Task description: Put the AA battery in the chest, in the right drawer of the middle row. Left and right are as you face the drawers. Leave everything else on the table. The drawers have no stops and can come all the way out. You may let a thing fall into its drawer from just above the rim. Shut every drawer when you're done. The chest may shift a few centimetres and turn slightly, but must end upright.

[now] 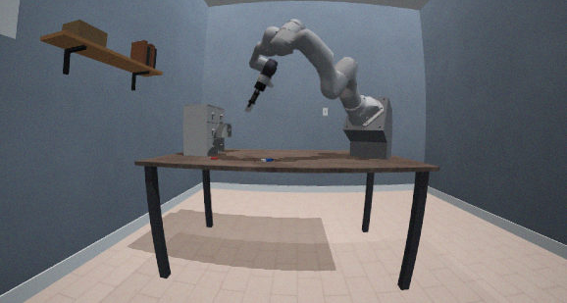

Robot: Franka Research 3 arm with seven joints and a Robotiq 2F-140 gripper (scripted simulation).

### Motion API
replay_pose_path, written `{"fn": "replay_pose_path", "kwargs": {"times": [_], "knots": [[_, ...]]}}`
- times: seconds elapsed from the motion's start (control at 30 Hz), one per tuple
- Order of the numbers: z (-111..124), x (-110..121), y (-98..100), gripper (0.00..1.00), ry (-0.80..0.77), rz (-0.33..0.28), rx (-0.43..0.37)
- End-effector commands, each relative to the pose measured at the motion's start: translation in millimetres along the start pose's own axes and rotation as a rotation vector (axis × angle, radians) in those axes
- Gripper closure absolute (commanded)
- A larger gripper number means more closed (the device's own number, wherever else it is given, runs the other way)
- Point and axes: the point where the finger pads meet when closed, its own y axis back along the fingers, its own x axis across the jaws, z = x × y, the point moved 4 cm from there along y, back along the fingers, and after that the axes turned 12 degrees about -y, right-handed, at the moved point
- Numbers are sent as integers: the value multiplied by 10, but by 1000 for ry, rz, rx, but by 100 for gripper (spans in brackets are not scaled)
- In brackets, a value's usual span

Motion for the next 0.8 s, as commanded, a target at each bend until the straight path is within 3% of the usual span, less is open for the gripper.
{"fn": "replay_pose_path", "kwargs": {"times": [0.0,0.47,0.77], "knots": [[-46,-18,-3,0,-174,2,166],[69,-15,37,0,-170,-24,380],[101,-14,44,0,-168,-31,441]]}}
